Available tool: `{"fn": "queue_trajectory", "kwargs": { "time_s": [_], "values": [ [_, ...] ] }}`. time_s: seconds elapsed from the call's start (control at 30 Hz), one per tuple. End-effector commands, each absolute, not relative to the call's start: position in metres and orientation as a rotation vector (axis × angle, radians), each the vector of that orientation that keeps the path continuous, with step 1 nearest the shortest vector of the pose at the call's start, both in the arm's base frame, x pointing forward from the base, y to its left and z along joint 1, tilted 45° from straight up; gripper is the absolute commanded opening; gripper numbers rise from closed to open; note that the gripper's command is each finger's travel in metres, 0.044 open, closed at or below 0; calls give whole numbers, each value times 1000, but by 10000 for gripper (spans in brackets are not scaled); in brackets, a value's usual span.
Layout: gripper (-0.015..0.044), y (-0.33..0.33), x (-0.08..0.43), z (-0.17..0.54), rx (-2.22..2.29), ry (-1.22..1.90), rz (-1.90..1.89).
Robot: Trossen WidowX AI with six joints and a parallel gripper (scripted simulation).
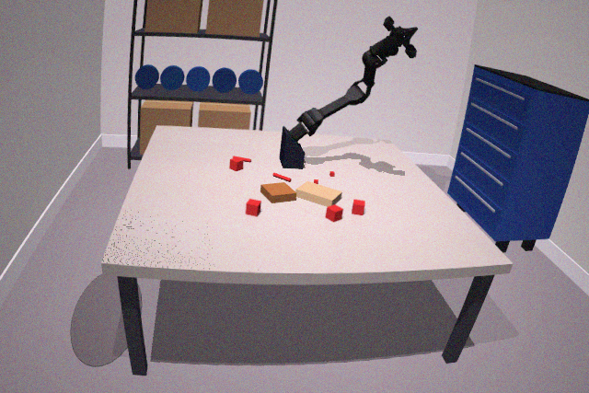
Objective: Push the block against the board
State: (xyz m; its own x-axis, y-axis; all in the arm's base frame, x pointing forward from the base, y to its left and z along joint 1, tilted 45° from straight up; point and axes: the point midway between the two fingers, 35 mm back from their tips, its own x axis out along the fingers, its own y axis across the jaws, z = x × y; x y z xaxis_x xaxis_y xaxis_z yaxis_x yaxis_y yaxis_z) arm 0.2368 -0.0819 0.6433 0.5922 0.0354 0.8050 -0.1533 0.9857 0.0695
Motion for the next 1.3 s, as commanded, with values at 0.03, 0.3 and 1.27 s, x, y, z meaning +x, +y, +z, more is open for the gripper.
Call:
{"fn": "queue_trajectory", "kwargs": {
  "time_s": [0.03, 0.3, 1.27],
  "values": [
    [0, -94, 274, 614, 109, -803, 57],
    [0, -118, 343, 545, 110, -544, 6],
    [0, -108, 453, 222, 81, 422, 150]
  ]
}}
